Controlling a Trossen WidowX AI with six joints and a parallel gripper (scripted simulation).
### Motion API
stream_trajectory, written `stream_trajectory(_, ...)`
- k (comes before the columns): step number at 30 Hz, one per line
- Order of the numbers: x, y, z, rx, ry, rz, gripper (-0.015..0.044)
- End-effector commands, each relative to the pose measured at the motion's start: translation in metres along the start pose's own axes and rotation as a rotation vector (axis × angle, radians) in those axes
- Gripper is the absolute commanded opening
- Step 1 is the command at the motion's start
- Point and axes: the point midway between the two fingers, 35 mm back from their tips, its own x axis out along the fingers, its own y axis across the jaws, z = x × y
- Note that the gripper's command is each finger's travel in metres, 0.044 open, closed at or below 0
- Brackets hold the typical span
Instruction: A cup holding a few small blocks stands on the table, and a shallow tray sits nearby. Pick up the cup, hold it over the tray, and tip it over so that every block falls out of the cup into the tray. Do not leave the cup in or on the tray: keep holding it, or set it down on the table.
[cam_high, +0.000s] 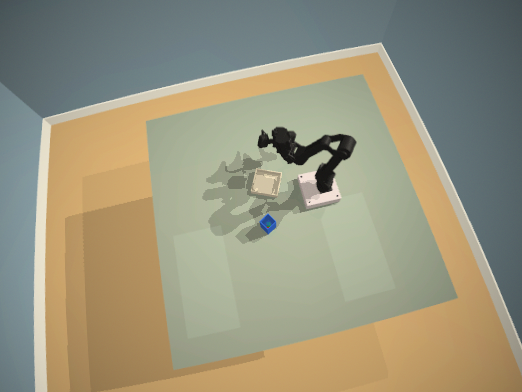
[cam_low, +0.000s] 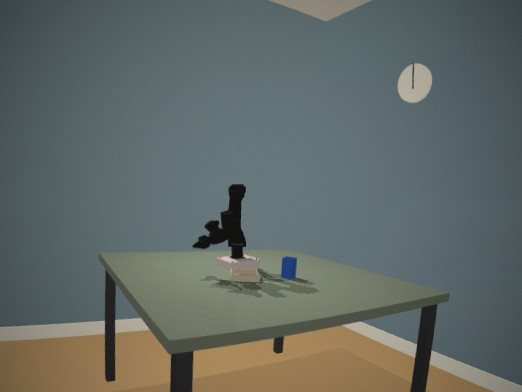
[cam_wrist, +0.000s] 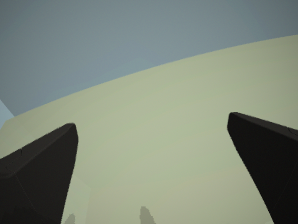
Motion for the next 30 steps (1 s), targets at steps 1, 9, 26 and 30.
stream_trajectory(1, -0.001, 0.002, -0.001, -0.005, 0.004, 0.007, 0.0426)
stream_trajectory(9, -0.047, 0.064, -0.037, -0.223, 0.169, 0.352, 0.0440)
stream_trajectory(26, -0.220, 0.129, -0.111, -0.689, 0.394, 1.230, 0.0440)
stream_trajectory(30, -0.266, 0.124, -0.122, -0.778, 0.416, 1.451, 0.0440)
